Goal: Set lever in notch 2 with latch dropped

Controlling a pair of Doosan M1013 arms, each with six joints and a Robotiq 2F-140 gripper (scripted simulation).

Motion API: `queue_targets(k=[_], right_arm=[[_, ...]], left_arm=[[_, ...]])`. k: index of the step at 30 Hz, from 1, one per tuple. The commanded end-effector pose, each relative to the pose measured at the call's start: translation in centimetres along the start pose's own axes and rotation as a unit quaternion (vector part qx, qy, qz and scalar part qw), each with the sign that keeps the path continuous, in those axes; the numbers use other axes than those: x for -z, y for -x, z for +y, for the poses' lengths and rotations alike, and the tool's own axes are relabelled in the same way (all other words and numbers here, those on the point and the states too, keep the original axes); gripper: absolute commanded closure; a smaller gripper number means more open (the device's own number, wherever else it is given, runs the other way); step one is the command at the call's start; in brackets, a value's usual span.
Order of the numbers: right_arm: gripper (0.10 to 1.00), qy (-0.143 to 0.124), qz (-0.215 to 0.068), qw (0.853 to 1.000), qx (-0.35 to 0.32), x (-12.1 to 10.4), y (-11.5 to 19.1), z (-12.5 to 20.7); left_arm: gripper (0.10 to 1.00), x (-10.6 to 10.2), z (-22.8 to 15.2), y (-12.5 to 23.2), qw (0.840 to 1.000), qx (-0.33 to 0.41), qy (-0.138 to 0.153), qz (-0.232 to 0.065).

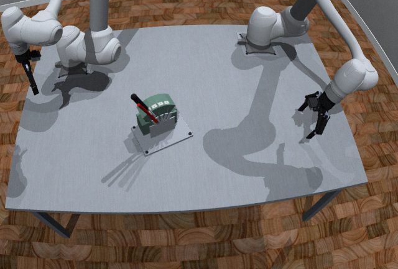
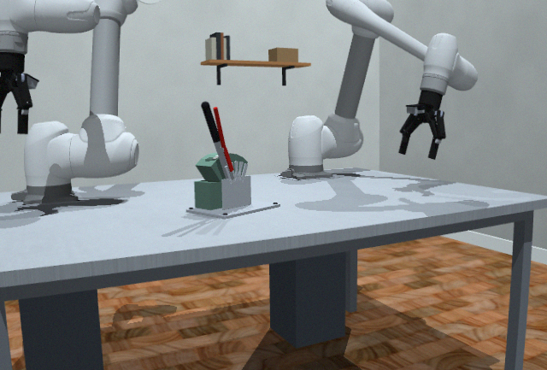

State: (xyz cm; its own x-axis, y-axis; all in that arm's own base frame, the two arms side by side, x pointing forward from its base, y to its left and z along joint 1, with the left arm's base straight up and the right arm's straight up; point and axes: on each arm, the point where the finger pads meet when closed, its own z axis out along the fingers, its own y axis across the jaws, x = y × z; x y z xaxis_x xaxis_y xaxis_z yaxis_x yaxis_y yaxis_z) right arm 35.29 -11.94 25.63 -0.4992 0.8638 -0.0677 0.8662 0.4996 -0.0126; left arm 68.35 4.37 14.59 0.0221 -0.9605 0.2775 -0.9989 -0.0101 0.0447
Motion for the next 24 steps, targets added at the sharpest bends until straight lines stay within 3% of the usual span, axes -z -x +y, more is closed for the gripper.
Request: queue_targets(k=[1, 19, 24], right_arm=[[0.098, 0.000, 0.000, 1.000, 0.000, 0.0, 0.0, 0.0], [0.098, 0.000, 0.000, 1.000, 0.000, 0.1, 0.0, 0.1], [0.098, 0.003, 0.002, 1.000, -0.005, 1.5, 0.0, 3.3]], left_arm=[[0.098, 0.1, 0.0, 0.0, 1.000, 0.000, -0.001, 0.000], [0.098, 0.1, 0.0, 0.0, 1.000, 0.000, -0.001, 0.000], [0.098, 0.4, 0.3, 0.7, 1.000, 0.012, -0.001, -0.001]])
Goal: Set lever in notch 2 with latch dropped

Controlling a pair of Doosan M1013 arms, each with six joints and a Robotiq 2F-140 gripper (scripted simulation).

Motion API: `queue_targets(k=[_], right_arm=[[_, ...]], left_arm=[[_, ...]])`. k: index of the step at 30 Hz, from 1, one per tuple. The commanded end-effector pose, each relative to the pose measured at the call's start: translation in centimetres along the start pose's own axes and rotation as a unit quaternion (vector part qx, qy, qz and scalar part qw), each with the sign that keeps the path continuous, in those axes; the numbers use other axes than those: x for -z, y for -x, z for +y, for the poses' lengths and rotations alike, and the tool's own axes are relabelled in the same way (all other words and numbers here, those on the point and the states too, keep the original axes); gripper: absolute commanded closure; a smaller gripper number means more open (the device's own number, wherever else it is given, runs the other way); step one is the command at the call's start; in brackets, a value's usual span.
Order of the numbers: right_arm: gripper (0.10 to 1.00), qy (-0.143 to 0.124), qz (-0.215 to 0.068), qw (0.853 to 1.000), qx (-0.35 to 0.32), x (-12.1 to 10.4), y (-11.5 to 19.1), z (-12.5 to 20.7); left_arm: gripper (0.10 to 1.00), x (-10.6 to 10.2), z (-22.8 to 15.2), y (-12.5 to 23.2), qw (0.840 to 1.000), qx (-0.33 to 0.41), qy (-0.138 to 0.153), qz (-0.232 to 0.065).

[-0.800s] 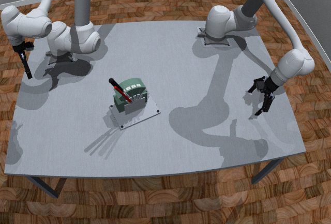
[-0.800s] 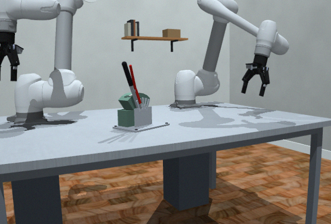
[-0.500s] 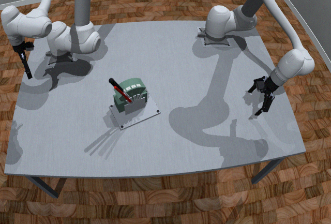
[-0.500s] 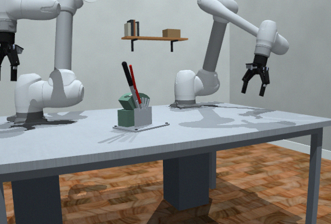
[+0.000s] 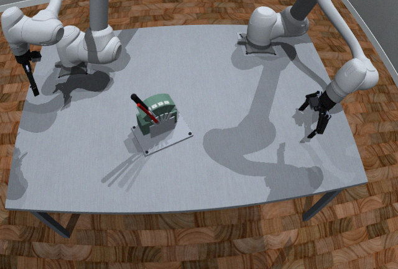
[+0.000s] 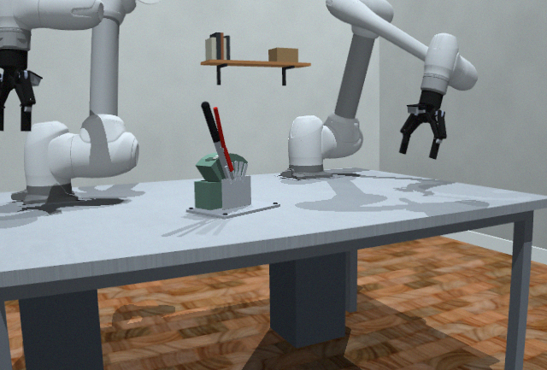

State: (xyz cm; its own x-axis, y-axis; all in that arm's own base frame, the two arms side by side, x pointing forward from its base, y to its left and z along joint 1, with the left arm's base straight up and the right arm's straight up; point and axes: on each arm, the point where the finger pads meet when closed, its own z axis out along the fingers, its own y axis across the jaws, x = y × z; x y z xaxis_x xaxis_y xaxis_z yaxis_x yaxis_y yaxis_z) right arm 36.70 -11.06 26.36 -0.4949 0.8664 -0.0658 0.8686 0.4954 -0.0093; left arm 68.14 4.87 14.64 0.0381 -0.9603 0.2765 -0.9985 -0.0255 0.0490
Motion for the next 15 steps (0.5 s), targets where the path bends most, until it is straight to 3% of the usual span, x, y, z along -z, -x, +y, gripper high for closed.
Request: queue_targets(k=[1, 8, 10, 12, 15], right_arm=[[0.098, 0.002, 0.002, 1.000, -0.005, 1.3, -0.2, 3.1], [0.098, 0.008, 0.010, 1.000, -0.023, 6.0, -3.6, 15.0], [0.098, 0.008, 0.010, 1.000, -0.023, 6.0, -3.6, 15.0], [0.098, 0.009, 0.014, 0.999, -0.030, 7.9, -6.3, 20.0], [0.098, 0.010, 0.017, 0.999, -0.036, 9.2, -8.9, 23.6]], left_arm=[[0.098, 0.4, 0.3, 0.6, 1.000, 0.010, -0.001, -0.001], [0.098, 2.3, 2.9, 5.6, 0.995, 0.096, -0.001, -0.003], [0.098, 2.3, 2.9, 5.6, 0.995, 0.096, -0.001, -0.003], [0.098, 3.2, 4.2, 7.8, 0.991, 0.136, -0.001, -0.004], [0.098, 4.7, 6.9, 11.6, 0.978, 0.209, 0.000, -0.006]])
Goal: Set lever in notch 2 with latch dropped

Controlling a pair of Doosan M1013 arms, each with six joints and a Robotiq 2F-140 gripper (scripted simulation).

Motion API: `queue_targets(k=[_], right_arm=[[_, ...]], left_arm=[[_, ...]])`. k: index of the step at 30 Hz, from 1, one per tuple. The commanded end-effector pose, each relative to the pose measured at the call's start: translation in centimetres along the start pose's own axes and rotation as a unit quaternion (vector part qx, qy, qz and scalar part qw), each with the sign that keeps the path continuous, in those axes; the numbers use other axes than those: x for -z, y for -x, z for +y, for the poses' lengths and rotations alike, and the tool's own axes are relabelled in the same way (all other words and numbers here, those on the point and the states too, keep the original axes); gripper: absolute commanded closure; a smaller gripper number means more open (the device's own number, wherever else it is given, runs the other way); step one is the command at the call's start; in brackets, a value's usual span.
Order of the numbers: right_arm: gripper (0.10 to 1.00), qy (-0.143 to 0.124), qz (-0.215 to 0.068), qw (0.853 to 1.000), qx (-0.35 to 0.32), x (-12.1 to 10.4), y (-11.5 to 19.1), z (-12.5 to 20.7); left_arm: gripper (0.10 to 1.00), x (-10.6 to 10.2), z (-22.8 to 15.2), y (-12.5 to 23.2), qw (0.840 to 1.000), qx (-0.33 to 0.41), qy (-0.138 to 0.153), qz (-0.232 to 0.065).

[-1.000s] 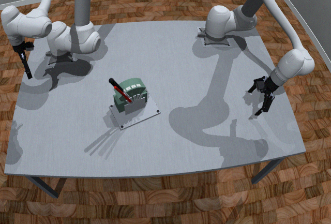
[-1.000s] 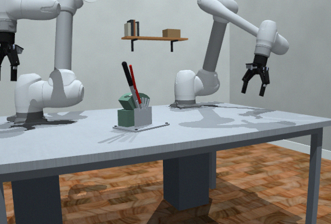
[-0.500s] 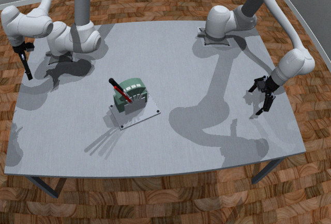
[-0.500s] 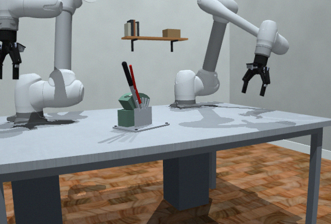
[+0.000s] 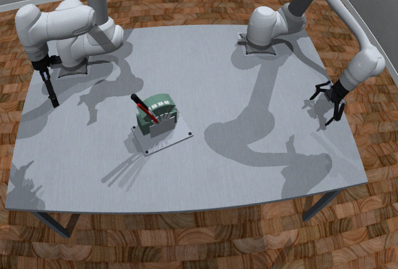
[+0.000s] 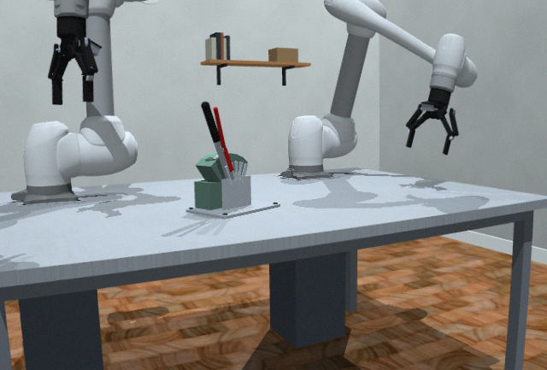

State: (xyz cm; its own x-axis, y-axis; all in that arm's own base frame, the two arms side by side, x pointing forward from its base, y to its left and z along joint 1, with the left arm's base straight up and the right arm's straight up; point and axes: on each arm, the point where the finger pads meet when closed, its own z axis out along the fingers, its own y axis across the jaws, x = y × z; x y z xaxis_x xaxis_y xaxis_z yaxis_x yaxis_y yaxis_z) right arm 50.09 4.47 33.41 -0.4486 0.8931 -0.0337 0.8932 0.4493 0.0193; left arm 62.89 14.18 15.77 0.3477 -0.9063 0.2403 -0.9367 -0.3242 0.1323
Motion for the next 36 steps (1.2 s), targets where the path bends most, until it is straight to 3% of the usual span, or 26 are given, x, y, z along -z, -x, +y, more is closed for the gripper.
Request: queue_targets(k=[1, 6, 10, 12, 13, 19, 23, 27, 29, 30, 36], right_arm=[[0.098, -0.003, 0.002, 1.000, -0.011, 1.7, -4.0, 5.6], [0.098, -0.004, 0.008, 1.000, -0.021, 3.6, -10.5, 11.3], [0.098, -0.006, 0.012, 1.000, -0.029, 4.9, -16.6, 15.1], [0.098, -0.006, 0.012, 1.000, -0.029, 4.9, -16.6, 15.1], [0.098, -0.006, 0.013, 0.999, -0.031, 5.8, -20.8, 17.6], [0.098, -0.009, 0.016, 0.999, -0.040, 7.1, -29.8, 20.7], [0.098, -0.010, 0.017, 0.999, -0.040, 7.2, -30.4, 20.9], [0.098, -0.010, 0.017, 0.999, -0.040, 7.2, -30.4, 20.9], [0.098, -0.010, 0.017, 0.999, -0.040, 7.2, -30.4, 20.9], [0.098, -0.010, 0.017, 0.999, -0.040, 7.2, -30.4, 20.9], [0.098, -0.010, 0.017, 0.999, -0.040, 7.2, -30.4, 20.9]], left_arm=[[0.098, 1.7, 1.5, 4.8, 0.997, 0.079, 0.000, -0.002], [0.098, 4.3, 5.7, 13.3, 0.971, 0.240, 0.002, -0.004], [0.098, 5.9, 9.9, 19.0, 0.925, 0.379, 0.005, -0.004], [0.098, 5.9, 9.9, 19.0, 0.925, 0.379, 0.005, -0.004], [0.098, 6.9, 12.6, 22.5, 0.910, 0.416, 0.006, -0.003], [0.098, 8.4, 19.9, 28.7, 0.801, 0.599, 0.014, -0.001], [0.098, 9.2, 25.7, 32.4, 0.721, 0.693, 0.021, 0.000], [0.098, 9.8, 32.0, 35.3, 0.628, 0.778, 0.030, 0.002], [0.098, 9.8, 32.0, 35.3, 0.628, 0.778, 0.030, 0.002], [0.098, 10.1, 35.3, 36.6, 0.597, 0.801, 0.033, 0.002], [0.098, 10.0, 45.1, 38.2, 0.418, 0.907, 0.051, 0.004]])
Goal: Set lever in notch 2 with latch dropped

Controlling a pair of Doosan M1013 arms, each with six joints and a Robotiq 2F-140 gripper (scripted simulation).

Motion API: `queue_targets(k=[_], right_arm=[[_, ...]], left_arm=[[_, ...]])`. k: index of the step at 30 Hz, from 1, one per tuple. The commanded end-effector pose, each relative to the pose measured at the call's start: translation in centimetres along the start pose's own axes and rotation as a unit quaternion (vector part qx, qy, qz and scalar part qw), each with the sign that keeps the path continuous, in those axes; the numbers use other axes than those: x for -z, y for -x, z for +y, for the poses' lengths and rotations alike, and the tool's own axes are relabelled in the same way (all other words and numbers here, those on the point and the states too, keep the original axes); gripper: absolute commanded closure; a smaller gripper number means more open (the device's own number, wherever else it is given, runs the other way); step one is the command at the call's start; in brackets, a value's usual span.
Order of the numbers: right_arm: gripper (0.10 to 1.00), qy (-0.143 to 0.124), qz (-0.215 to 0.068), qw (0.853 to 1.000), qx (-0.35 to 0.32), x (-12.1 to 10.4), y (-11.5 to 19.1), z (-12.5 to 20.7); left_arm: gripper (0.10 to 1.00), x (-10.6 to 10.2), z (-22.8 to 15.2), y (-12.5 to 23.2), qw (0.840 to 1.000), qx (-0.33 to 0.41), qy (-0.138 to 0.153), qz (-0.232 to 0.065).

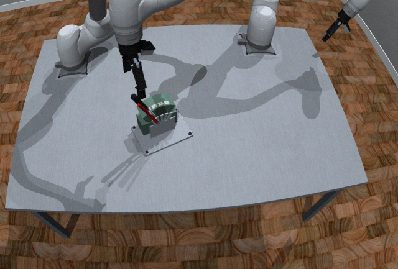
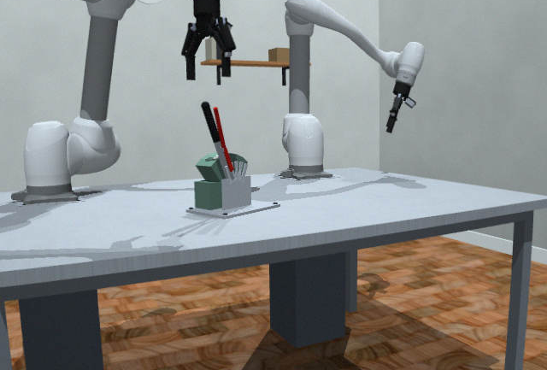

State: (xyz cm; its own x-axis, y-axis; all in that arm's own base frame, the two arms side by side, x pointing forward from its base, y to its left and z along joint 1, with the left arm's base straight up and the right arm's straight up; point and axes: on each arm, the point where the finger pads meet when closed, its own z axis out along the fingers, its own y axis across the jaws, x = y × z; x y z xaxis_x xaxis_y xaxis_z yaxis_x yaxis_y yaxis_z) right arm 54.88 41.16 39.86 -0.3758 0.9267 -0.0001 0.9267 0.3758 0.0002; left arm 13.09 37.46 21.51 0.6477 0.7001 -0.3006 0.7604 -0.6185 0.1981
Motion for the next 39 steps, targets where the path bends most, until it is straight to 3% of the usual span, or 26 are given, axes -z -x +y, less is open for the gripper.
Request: queue_targets(k=[1, 8, 10, 17, 24, 25, 39], right_arm=[[0.098, 0.001, 0.000, 1.000, 0.000, 0.1, 0.0, 0.0], [0.098, 0.001, 0.000, 1.000, 0.000, 0.1, 0.0, 0.0], [0.098, 0.001, 0.000, 1.000, 0.000, 0.1, 0.0, 0.0], [0.098, 0.001, 0.000, 1.000, 0.000, 0.1, 0.0, 0.0], [0.098, 0.001, 0.000, 1.000, 0.000, 0.1, 0.0, 0.0], [0.999, 0.001, 0.000, 1.000, 0.000, 0.1, 0.0, 0.0], [0.999, 0.001, 0.000, 1.000, 0.000, 0.1, 0.0, 0.0]], left_arm=[[0.098, 0.1, -4.4, 5.4, 0.991, 0.130, 0.009, -0.005], [0.098, -0.8, -7.3, 12.0, 0.958, 0.287, 0.025, -0.018], [0.098, -0.8, -7.3, 12.0, 0.958, 0.287, 0.025, -0.018], [0.098, -1.3, -8.2, 15.1, 0.933, 0.357, 0.032, -0.025], [0.098, -1.4, -8.4, 15.6, 0.928, 0.369, 0.034, -0.026], [0.098, -1.4, -8.4, 15.6, 0.928, 0.369, 0.034, -0.026], [0.098, -1.4, -8.4, 15.6, 0.928, 0.369, 0.034, -0.026]])
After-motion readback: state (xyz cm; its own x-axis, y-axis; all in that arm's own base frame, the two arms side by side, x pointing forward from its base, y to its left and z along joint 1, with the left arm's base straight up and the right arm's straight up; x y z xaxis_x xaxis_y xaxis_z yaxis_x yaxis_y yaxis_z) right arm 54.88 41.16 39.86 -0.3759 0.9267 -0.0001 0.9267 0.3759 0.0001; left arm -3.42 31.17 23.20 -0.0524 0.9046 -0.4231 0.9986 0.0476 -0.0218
